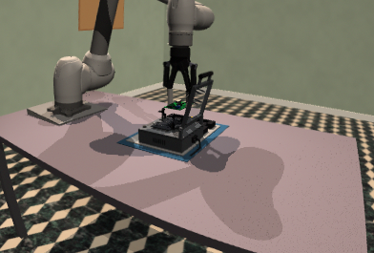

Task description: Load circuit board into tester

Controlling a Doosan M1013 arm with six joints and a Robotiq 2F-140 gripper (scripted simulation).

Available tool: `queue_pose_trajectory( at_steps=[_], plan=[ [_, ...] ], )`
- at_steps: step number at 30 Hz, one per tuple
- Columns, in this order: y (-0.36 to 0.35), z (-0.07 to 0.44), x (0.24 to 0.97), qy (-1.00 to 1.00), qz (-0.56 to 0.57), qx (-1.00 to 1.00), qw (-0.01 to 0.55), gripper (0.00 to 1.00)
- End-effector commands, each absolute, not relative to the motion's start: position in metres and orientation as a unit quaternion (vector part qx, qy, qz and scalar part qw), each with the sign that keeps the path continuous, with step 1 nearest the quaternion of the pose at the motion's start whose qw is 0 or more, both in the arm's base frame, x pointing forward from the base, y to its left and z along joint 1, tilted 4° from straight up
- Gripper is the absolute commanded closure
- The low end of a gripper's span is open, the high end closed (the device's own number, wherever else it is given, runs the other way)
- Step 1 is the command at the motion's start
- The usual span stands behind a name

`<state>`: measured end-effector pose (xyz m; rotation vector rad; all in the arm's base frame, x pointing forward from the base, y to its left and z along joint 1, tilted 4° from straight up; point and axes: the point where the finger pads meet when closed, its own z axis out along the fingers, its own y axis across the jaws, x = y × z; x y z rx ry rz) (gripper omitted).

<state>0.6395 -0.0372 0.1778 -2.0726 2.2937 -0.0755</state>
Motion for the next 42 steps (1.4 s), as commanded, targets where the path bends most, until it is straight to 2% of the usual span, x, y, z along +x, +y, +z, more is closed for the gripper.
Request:
queue_pose_trajectory(
  at_steps=[1, 19, 42],
  plan=[
    [-0.049, 0.179, 0.635, 0.741, -0.024, -0.67, 0.025, 0.54],
    [-0.085, 0.18, 0.622, 0.741, -0.024, -0.67, 0.025, 0.54],
    [-0.095, 0.181, 0.618, 0.741, -0.024, -0.67, 0.025, 0.54]
  ],
)
